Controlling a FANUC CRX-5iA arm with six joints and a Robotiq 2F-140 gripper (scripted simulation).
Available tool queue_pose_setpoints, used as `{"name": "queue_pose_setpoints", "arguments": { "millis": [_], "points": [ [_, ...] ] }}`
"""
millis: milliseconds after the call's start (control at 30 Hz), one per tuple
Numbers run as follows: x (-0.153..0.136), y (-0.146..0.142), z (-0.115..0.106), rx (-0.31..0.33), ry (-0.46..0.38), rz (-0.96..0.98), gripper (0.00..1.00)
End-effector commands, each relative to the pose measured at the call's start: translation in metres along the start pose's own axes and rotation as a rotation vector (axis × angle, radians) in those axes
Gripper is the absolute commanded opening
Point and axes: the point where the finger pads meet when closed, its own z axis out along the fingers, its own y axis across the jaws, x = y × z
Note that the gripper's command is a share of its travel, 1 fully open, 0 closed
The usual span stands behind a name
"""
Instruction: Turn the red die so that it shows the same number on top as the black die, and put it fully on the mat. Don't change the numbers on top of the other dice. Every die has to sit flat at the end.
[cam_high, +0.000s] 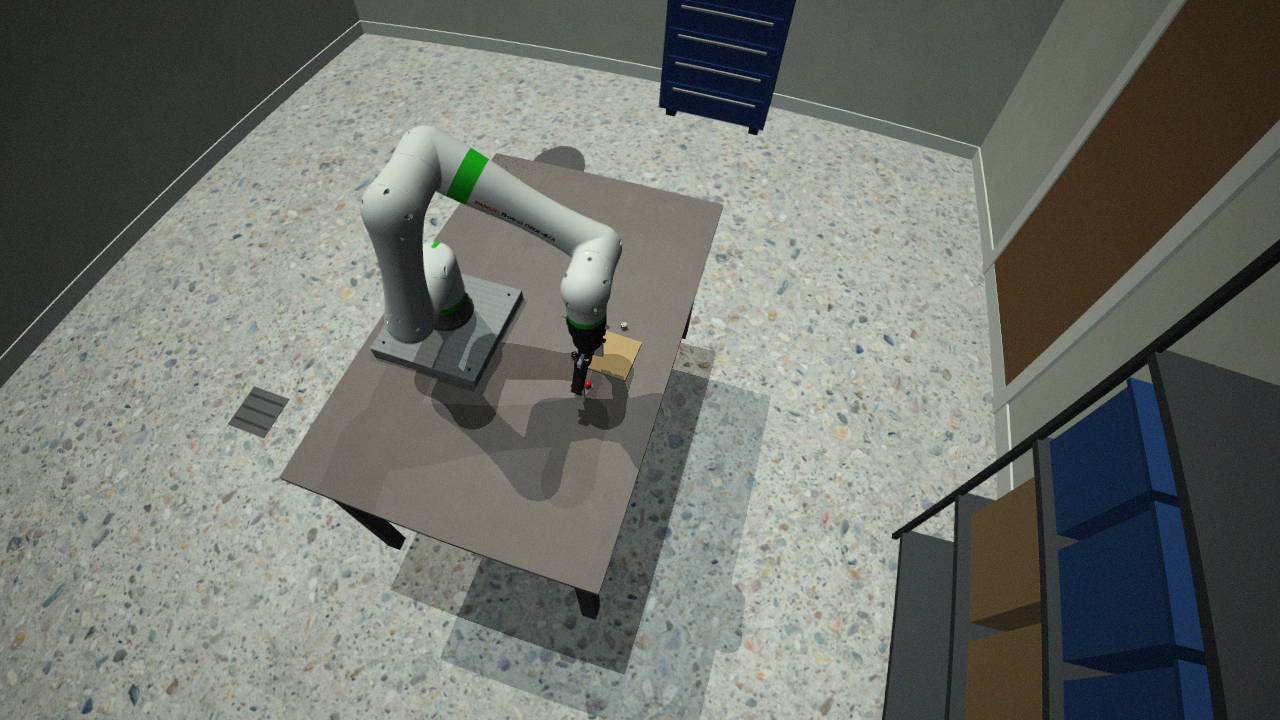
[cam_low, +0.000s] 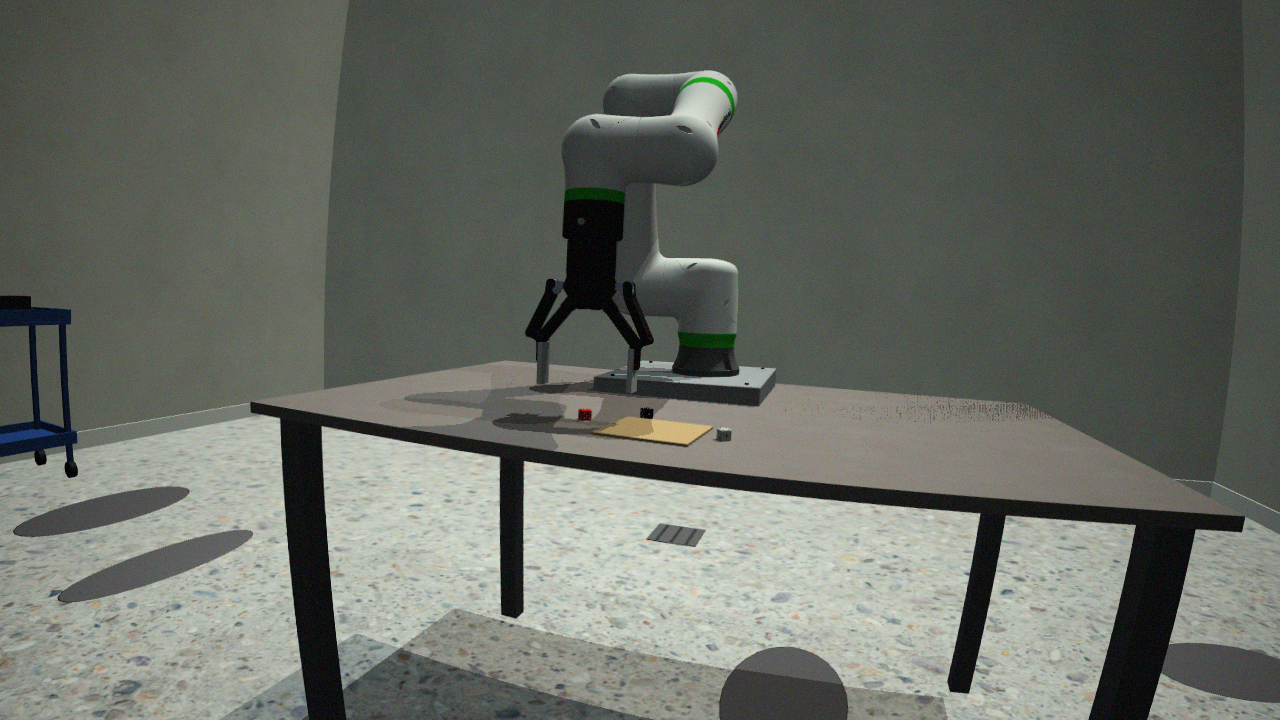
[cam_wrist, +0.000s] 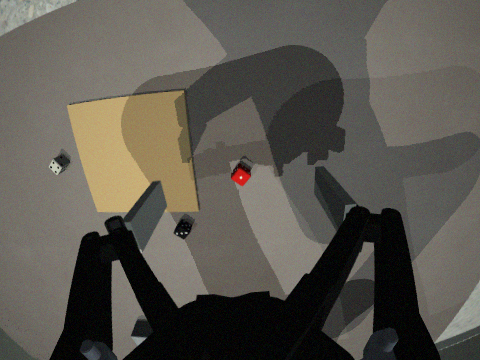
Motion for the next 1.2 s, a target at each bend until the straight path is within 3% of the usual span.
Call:
{"name": "queue_pose_setpoints", "arguments": {
  "millis": [0, 1167],
  "points": [
    [0.0002, 0.0, -0.0001, 0.0, 0.0, 0.0, 1.0],
    [-0.0078, -0.0094, -0.0001, 0.0, 0.0, 0.0, 1.0]
  ]
}}
